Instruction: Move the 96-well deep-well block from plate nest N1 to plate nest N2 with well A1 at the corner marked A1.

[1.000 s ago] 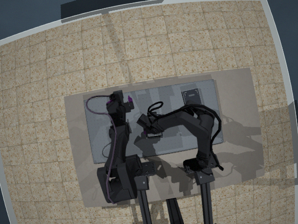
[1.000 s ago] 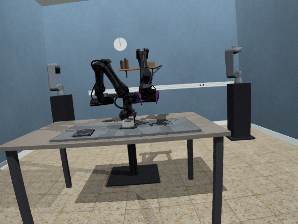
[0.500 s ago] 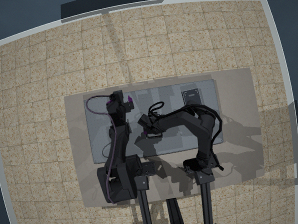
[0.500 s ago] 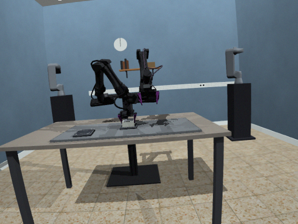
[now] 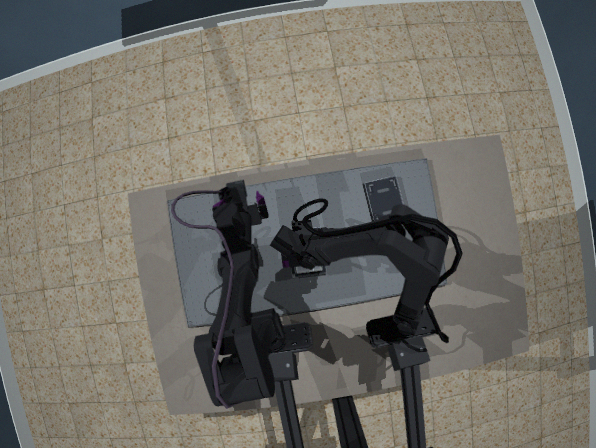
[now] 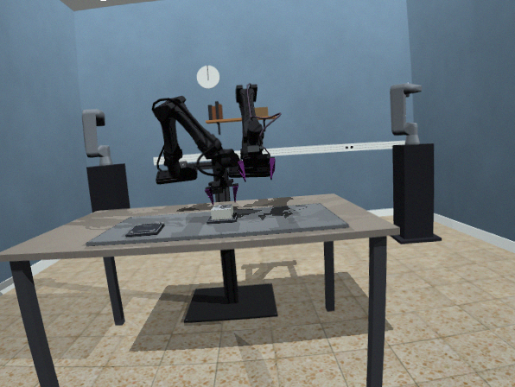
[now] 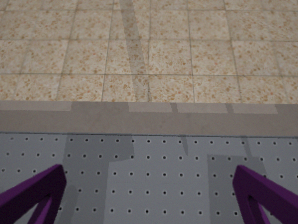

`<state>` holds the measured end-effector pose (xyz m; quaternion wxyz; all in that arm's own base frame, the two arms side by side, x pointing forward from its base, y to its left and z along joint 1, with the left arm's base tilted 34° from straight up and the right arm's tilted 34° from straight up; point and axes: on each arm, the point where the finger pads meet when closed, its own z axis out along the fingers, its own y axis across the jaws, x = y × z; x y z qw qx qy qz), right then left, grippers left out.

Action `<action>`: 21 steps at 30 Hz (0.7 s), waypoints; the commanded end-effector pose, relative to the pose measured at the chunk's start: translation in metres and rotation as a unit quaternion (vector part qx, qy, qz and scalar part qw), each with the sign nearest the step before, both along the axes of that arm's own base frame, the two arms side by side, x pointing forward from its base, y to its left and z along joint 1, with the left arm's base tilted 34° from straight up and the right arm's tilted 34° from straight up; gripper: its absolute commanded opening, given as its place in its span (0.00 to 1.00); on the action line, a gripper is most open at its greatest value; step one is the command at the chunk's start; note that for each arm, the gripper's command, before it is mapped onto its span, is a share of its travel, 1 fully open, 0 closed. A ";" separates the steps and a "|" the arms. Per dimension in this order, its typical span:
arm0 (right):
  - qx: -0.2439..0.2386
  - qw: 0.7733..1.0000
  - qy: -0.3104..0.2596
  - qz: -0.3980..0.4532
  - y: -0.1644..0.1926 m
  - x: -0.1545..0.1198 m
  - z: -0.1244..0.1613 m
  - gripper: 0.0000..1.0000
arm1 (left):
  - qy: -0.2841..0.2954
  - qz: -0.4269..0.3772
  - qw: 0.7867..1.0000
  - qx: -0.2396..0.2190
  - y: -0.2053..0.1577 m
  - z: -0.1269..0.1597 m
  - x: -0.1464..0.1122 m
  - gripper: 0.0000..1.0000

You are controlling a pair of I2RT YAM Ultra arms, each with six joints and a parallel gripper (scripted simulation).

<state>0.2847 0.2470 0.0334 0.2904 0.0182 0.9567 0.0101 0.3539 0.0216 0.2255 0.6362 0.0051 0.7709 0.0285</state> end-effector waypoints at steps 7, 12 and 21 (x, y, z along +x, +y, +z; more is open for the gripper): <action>-0.071 0.979 -0.098 0.166 -0.004 -0.020 0.048 1.00 | -0.006 -0.007 1.000 0.000 -0.002 0.002 0.000 1.00; -0.114 0.956 -0.136 0.235 -0.012 -0.038 0.058 1.00 | -0.006 -0.007 1.000 0.000 -0.002 0.002 0.000 1.00; -0.177 0.902 -0.198 0.342 -0.028 -0.074 0.066 1.00 | -0.006 -0.007 1.000 0.000 -0.002 0.002 0.000 1.00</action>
